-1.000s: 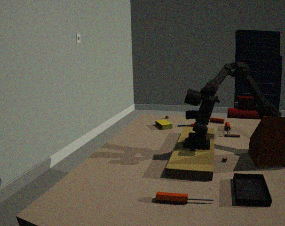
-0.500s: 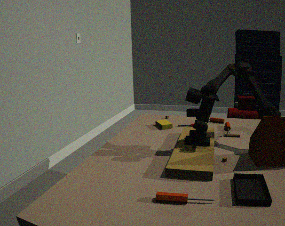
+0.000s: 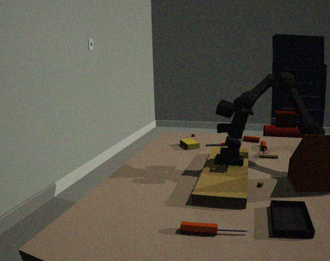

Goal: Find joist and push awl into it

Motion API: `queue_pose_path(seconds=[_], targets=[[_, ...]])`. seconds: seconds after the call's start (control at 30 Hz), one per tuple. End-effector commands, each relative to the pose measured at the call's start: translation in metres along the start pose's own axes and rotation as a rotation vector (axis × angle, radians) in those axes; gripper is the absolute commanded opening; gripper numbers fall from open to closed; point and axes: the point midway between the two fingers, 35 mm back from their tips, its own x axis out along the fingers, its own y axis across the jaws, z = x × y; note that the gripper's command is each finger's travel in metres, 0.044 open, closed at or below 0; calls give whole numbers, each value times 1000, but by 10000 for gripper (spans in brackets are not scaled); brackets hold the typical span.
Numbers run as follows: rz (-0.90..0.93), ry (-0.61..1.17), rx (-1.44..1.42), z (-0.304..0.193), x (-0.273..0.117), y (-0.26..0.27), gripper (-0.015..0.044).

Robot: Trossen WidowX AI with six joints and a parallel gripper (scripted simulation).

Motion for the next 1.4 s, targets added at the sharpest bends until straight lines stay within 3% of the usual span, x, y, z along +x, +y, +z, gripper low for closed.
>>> queue_pose_path(seconds=[0.0,1.37], targets=[[-10,3,5,-1,0,-16,0],[-15,2,4,-1,-1,-116,0]])
